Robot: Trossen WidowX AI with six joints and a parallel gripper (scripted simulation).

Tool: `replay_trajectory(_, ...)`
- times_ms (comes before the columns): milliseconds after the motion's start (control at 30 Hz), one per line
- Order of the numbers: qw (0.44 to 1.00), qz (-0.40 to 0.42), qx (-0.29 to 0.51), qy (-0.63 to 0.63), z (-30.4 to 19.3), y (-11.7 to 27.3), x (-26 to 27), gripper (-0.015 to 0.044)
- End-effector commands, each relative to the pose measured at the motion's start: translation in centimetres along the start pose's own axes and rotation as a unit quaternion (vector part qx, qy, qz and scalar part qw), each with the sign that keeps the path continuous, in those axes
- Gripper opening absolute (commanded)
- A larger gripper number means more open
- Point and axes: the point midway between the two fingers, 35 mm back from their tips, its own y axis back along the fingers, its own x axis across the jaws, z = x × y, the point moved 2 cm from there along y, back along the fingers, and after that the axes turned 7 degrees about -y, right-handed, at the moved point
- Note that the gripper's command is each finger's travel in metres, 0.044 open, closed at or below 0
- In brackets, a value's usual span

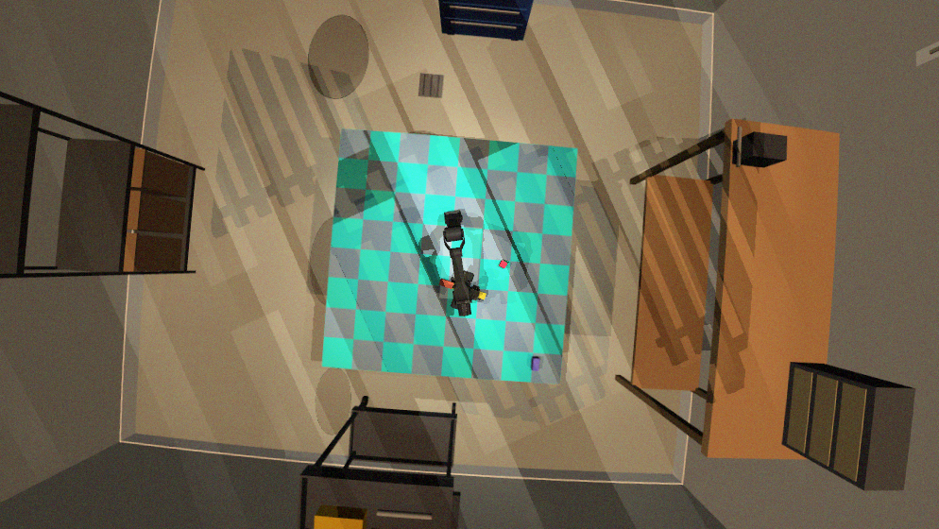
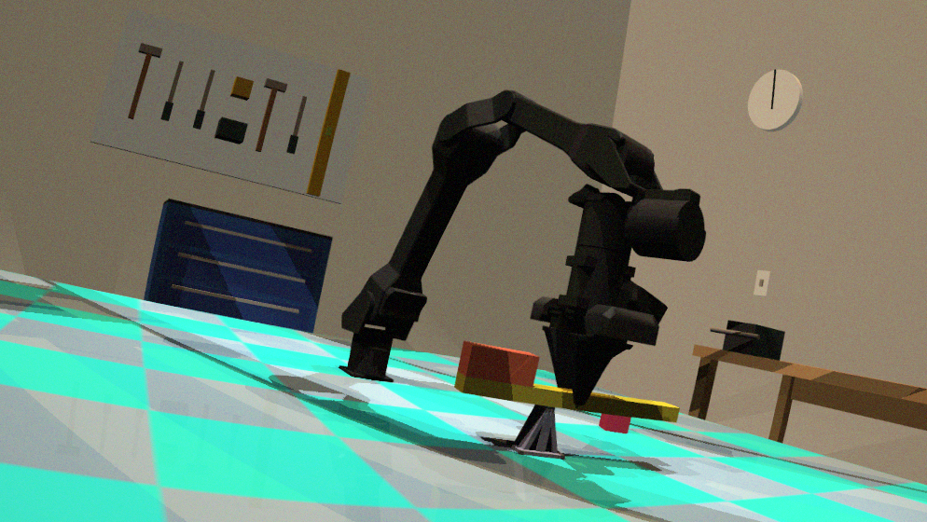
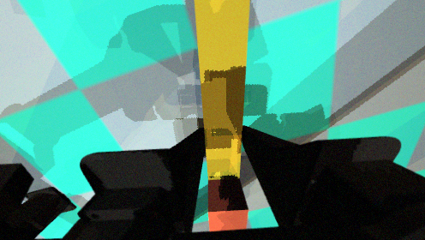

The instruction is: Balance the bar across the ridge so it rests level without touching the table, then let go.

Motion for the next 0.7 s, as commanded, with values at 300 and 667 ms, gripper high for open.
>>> replay_trajectory(300,1.0,0.0,0.0,0.0,0.0,0.0,0.0,0.0173)
replay_trajectory(667,1.0,0.0,0.0,0.0,0.0,0.0,0.0,0.0185)
